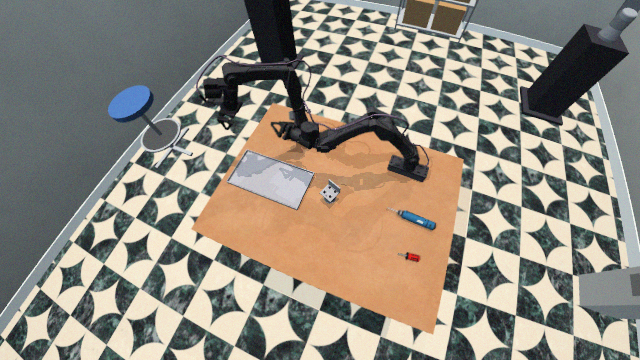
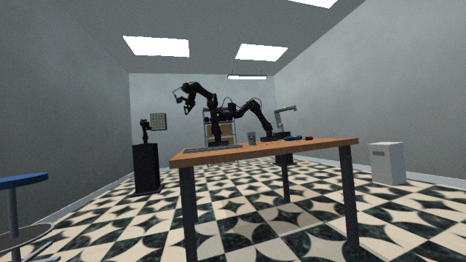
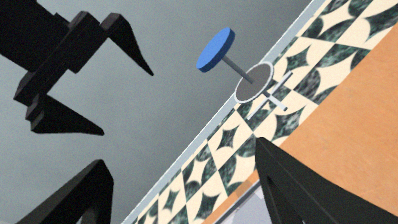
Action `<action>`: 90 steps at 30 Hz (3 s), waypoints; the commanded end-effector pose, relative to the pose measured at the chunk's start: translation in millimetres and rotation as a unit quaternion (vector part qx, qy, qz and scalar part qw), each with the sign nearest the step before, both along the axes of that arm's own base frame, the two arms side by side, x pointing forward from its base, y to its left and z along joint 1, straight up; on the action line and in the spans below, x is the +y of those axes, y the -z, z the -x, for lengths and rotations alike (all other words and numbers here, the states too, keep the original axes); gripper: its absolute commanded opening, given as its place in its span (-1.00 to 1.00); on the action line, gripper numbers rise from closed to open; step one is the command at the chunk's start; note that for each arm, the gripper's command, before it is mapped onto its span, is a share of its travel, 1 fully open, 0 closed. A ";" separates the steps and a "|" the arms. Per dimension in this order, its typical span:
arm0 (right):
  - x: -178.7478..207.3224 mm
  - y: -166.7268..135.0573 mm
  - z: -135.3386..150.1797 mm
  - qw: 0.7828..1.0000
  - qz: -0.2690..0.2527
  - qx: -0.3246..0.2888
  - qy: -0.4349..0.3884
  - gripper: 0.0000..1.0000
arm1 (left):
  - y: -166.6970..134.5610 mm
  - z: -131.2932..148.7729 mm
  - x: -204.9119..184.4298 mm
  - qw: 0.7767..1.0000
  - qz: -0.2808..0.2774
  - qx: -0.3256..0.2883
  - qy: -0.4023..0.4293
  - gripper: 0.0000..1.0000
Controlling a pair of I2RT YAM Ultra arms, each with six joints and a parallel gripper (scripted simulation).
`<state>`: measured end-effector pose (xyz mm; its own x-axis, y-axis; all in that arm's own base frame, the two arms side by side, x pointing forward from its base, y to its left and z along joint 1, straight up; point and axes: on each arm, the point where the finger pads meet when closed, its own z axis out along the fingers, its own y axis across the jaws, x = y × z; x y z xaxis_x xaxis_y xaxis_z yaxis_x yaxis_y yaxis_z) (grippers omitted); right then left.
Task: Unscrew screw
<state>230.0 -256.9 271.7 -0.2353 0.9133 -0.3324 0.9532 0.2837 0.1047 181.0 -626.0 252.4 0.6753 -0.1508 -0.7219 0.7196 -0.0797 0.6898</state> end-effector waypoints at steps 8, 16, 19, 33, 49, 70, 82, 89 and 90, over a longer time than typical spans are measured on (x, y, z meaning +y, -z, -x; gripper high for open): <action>-0.3 -4.5 -0.2 1.000 0.006 -0.006 0.000 1.00 | -4.7 -25.5 16.8 0.999 -0.012 0.030 -0.032 0.30; -0.3 -4.5 -0.2 1.000 0.006 -0.006 0.000 1.00 | -1.0 -107.3 55.8 0.983 -0.053 0.130 -0.121 0.30; -0.3 -4.5 -0.2 1.000 0.006 -0.006 0.000 1.00 | 4.7 -127.5 66.2 0.975 -0.068 0.157 -0.143 0.30; -0.3 -4.5 -0.2 1.000 0.006 -0.006 0.000 1.00 | 36.5 -207.3 143.5 0.912 -0.109 0.297 -0.260 0.30; -0.3 -4.5 -0.2 1.000 0.006 -0.006 0.000 1.00 | 71.7 -269.9 244.5 0.802 -0.123 0.441 -0.383 0.30; -0.3 -4.5 -0.2 1.000 0.006 -0.006 0.000 1.00 | 117.7 -309.0 396.7 0.591 -0.093 0.606 -0.524 0.30; -0.3 -4.5 -0.2 1.000 0.006 -0.006 0.000 1.00 | 146.6 -294.2 477.7 0.451 -0.058 0.674 -0.582 0.30; -0.3 -4.5 -0.2 1.000 0.006 -0.006 0.000 1.00 | 151.5 -291.9 514.1 0.385 -0.035 0.697 -0.603 0.30; -0.3 -4.5 -0.2 1.000 0.006 -0.006 0.000 1.00 | 151.5 -291.9 514.1 0.385 -0.035 0.697 -0.603 0.30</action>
<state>230.0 -256.9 271.7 -0.2353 0.9133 -0.3324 0.9532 0.2837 0.1047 475.3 -108.0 84.6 -0.8323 -0.2593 -0.4899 -0.0543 0.9177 -0.3936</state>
